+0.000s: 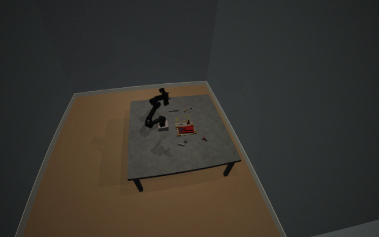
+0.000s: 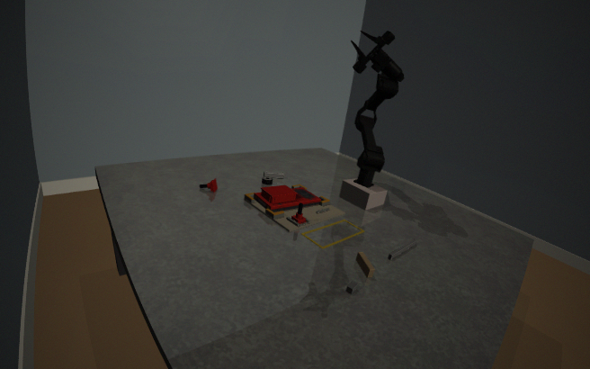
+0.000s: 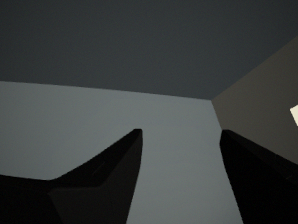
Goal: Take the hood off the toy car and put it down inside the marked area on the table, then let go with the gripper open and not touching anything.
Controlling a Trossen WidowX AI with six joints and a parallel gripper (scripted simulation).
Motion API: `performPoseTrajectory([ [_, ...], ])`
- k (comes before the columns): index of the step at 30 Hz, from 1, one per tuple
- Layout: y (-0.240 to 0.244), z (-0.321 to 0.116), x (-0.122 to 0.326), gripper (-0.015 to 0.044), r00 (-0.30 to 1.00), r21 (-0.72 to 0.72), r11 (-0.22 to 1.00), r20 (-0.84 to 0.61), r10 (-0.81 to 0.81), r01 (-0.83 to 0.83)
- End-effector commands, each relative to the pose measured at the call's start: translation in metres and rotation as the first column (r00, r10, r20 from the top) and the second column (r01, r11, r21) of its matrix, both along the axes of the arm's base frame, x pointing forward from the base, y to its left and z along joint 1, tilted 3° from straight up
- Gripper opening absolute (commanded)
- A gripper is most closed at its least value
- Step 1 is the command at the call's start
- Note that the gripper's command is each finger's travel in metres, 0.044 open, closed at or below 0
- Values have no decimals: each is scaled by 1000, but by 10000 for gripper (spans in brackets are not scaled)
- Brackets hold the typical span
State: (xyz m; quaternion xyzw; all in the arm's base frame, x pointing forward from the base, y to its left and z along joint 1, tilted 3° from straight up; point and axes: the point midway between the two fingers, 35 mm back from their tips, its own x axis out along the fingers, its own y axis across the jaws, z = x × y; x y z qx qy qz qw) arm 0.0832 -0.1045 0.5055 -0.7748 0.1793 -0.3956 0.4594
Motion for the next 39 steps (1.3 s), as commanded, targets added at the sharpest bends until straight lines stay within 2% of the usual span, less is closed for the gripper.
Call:
performPoseTrajectory([
  [1, 1, 1, 1, 247, 1000, -13, 1000, -10, -7, 6],
  [4, 16, 8, 18, 326, 984, -197, 977, -141, -111, 82],
  [8, 40, 13, 52, 431, 893, -505, 853, -312, -324, 133],
  [14, 65, 6, 111, 440, 657, -838, 545, -405, -636, 10],
  [17, 72, -5, 142, 440, 524, -920, 372, -379, -763, -123],
  [20, 75, -21, 172, 440, 401, -936, 204, -311, -861, -287],
  [24, 75, -49, 213, 440, 274, -849, 1, -172, -946, -528],
  [29, 65, -95, 256, 440, 213, -587, -188, 27, -977, -787],
  [34, 47, -149, 289, 440, 271, -207, -308, 190, -944, -929],
  [39, 24, -207, 308, 440, 419, 203, -376, 250, -873, -904],
])
